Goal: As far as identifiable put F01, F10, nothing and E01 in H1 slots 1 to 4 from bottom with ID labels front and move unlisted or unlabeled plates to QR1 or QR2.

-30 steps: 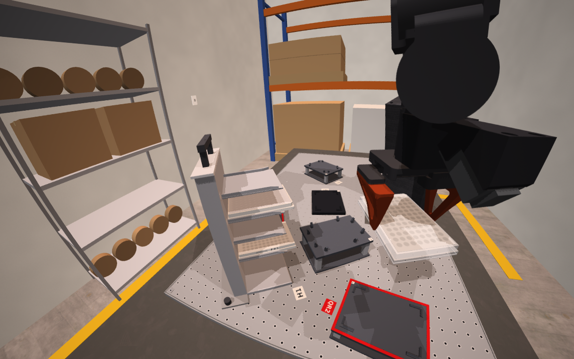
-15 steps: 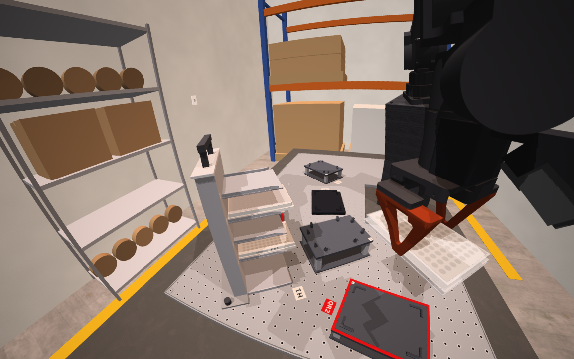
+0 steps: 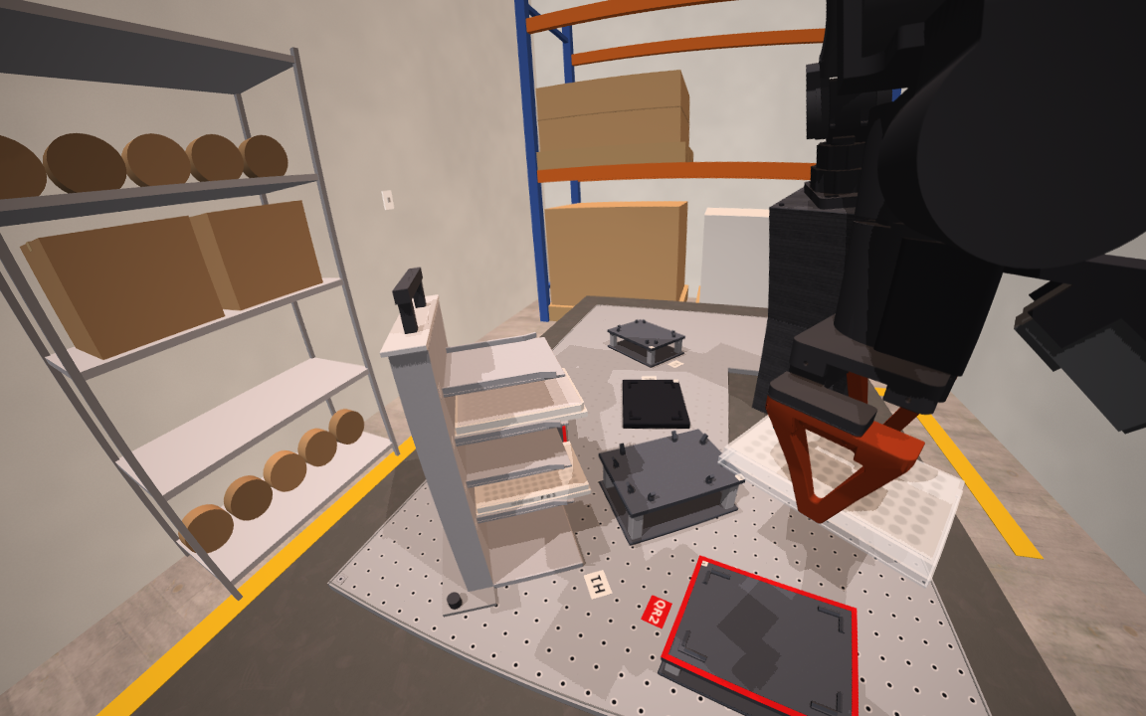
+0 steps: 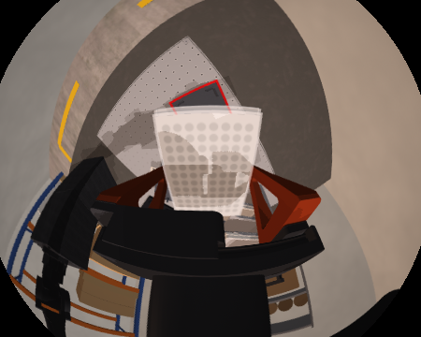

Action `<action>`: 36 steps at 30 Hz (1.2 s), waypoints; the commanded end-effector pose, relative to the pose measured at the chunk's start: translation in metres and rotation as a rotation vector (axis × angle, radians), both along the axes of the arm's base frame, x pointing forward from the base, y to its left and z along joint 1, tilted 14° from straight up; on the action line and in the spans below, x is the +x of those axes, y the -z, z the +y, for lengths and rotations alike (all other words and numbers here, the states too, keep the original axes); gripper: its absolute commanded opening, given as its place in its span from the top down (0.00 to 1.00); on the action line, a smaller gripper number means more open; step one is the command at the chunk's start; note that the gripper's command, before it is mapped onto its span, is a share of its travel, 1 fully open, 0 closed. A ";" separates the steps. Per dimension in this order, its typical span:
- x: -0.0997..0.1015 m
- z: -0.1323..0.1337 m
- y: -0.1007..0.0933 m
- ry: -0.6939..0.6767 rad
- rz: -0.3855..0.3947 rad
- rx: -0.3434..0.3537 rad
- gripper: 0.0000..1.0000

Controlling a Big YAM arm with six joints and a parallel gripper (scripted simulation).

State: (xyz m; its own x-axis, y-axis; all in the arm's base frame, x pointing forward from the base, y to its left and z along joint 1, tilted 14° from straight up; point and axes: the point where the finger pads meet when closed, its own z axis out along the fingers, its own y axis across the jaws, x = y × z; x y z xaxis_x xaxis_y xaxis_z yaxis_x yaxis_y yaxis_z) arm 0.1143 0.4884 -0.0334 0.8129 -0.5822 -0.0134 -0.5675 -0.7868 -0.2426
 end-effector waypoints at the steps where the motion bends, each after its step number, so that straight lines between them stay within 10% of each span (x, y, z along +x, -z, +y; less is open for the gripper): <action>1: 0.006 0.001 -0.003 -0.116 -0.028 -0.013 0.14; 16: 0.006 0.001 -0.003 -0.410 -0.089 -0.054 0.14; 36: 0.016 0.024 0.036 -0.409 -0.101 -0.025 0.14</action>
State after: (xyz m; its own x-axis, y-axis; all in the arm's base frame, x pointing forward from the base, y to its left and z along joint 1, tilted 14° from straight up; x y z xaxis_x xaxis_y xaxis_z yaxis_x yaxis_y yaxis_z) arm 0.1195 0.4946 -0.0767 0.9737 -0.2098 0.0884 -0.1864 -0.9576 -0.2195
